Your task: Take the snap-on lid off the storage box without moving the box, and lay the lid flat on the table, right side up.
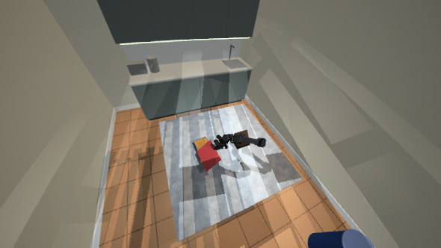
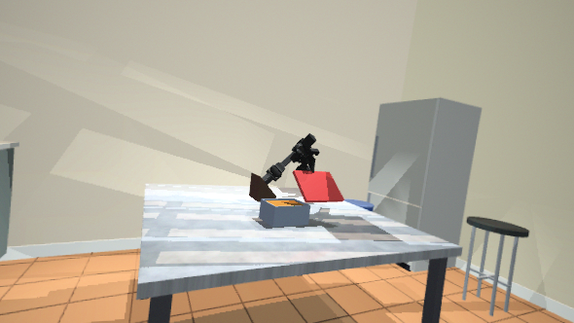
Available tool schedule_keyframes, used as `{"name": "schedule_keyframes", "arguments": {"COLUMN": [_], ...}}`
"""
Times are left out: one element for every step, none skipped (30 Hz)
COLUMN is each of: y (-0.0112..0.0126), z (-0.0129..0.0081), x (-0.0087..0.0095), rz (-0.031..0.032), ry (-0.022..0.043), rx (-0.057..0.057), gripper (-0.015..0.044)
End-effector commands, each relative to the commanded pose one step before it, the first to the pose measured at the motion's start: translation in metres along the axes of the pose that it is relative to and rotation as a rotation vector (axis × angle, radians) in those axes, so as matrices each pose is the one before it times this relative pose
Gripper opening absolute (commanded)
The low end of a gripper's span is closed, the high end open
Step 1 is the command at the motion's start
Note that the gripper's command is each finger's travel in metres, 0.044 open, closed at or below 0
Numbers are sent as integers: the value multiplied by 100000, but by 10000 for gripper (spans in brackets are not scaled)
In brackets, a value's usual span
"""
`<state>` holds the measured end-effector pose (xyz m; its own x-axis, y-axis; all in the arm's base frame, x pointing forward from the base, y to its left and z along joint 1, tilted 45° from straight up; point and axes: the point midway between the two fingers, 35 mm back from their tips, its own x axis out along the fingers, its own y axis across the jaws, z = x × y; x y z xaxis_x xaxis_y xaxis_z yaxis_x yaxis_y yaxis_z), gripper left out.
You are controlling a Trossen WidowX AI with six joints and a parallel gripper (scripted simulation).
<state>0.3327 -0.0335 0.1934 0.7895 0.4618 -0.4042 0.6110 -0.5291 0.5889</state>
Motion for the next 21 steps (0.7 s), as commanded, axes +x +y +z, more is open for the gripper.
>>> {"name": "schedule_keyframes", "arguments": {"y": [304,-14,-14,-14,-14,-14,-14,-14,-14,-14,-14,-14,-14,-14,-14,-14,-14,-14,-14,-14,-14], "z": [-995,-200,-200,-200,-200,-200,-200,-200,-200,-200,-200,-200,-200,-200,-200,-200,-200,-200,-200,-200,-200], "x": [-266,-17,-17,-17,-17,-17,-17,-17,-17,-17,-17,-17,-17,-17,-17,-17,-17,-17,-17,-17,-17], "rz": [1251,0,0,0,0,0,0,0,0,1,1,1,1,1,1,1,1,2,2,2,2], "ry": [-475,5,5,5,5,5,5,5,5,5,5,5,5,5,6,6,6,6,6,6,6], "rx": [-402,7,7,7,7,7,7,7,7,7,6,6,6,6,6,6,6,6,6,6,6], "gripper": [0,0,0,0,0,0,0,0,0,0,0,0,0,0,0,0,0,0,0,0,0]}}
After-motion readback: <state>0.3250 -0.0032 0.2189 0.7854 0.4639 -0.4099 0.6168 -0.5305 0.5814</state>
